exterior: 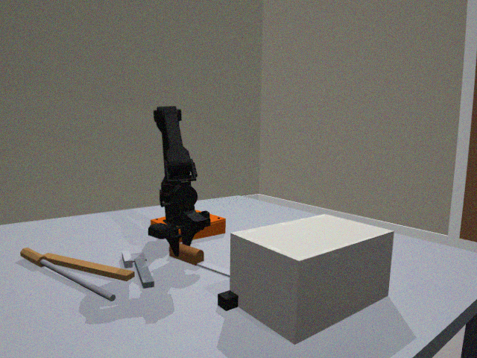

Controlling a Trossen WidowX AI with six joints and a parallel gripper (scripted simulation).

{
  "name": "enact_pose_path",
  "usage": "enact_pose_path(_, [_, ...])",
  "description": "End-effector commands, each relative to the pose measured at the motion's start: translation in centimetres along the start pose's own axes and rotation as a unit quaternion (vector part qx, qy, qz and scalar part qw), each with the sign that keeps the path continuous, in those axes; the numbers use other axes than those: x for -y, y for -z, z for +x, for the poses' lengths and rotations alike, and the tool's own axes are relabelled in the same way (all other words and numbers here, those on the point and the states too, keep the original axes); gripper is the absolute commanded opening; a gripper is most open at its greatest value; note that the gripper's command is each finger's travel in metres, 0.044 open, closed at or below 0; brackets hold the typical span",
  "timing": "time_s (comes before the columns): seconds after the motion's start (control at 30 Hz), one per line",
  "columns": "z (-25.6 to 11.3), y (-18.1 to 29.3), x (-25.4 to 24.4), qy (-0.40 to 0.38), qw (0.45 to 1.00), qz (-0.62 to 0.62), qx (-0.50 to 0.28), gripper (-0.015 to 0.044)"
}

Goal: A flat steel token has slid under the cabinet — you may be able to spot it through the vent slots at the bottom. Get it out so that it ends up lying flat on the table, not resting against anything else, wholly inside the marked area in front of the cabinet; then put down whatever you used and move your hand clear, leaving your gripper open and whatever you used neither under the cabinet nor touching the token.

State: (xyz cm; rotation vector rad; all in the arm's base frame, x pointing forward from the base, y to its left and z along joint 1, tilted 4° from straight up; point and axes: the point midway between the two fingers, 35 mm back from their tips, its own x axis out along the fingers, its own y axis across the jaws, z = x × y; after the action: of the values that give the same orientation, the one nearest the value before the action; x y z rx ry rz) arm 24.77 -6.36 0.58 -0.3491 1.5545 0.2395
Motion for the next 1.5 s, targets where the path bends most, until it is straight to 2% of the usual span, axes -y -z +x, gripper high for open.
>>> enact_pose_path(0.0, [0.0, -0.1, 0.0, 0.001, 1.000, 0.001, 0.000, 0.0000])
enact_pose_path(1.47, [-0.1, -5.8, 0.1, 0.000, 1.000, 0.003, -0.001, 0.0000])
